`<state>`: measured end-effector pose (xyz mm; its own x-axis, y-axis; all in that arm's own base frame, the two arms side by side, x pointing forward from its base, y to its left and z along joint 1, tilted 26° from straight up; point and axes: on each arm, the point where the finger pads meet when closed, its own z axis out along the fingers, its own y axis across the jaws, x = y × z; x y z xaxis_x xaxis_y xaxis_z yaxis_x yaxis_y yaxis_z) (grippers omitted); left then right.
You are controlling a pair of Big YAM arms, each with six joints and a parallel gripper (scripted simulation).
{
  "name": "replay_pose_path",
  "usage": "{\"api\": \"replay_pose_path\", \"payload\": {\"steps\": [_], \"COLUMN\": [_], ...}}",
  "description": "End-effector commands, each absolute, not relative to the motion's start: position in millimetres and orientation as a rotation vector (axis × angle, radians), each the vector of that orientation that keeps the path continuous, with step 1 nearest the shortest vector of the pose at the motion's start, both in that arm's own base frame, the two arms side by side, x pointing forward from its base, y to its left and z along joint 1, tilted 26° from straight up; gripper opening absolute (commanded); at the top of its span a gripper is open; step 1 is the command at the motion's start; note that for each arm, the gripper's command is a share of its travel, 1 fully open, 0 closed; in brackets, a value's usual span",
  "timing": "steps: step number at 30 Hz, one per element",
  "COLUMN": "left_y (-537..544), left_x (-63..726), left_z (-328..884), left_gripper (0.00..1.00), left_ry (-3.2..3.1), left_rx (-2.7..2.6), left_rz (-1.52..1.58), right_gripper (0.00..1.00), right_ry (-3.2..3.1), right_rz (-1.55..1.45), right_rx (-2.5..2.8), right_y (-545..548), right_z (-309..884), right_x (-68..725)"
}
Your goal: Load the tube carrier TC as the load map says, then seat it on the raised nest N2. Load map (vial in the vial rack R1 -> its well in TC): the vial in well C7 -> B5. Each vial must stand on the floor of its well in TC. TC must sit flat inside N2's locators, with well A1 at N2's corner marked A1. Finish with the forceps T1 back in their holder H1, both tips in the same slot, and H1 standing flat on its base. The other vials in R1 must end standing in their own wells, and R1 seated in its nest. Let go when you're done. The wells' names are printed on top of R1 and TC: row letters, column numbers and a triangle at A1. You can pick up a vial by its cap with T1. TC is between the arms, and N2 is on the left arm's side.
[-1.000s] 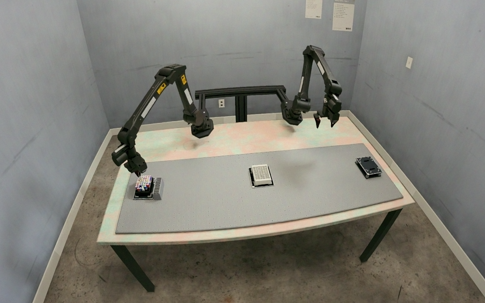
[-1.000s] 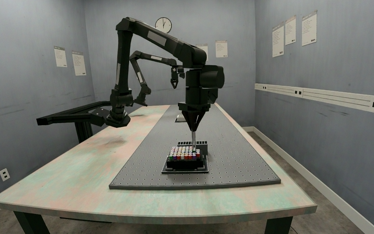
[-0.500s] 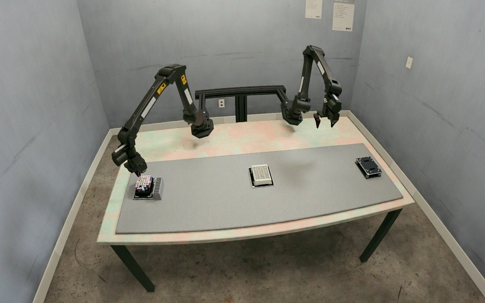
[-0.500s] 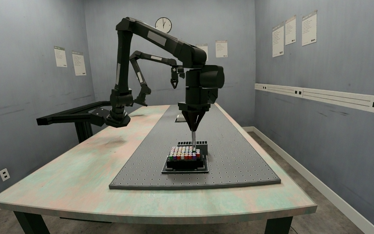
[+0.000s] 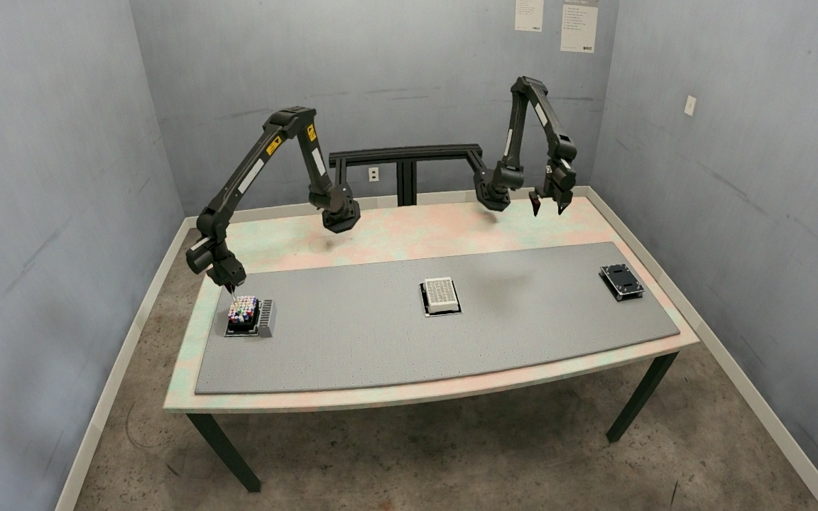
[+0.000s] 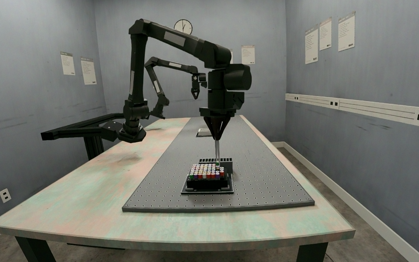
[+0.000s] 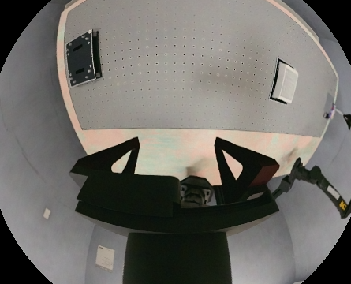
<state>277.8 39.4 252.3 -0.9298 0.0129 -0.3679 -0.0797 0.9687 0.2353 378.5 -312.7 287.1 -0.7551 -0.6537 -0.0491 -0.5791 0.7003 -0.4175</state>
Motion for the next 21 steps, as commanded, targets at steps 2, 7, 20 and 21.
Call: {"api": "replay_pose_path", "payload": {"steps": [2,7,20,21], "left_y": [40,40,40,40], "left_x": [282,282,282,282], "left_z": [268,268,268,268], "left_gripper": [1.0,1.0,1.0,1.0], "left_ry": [2.707,2.707,2.707,2.707], "left_rx": [-0.035,-0.035,-0.035,-0.035], "left_rz": [0.344,0.344,0.344,0.344], "right_gripper": [0.09,0.09,0.09,0.09], "right_ry": [2.663,2.673,2.664,2.668], "right_rz": [-0.668,-0.656,-0.671,-0.66], "right_rx": [-0.977,-0.982,-0.976,-0.981], "right_y": [-316,-313,-311,-309], "right_z": [338,341,357,357], "right_x": [376,371,366,365]}}
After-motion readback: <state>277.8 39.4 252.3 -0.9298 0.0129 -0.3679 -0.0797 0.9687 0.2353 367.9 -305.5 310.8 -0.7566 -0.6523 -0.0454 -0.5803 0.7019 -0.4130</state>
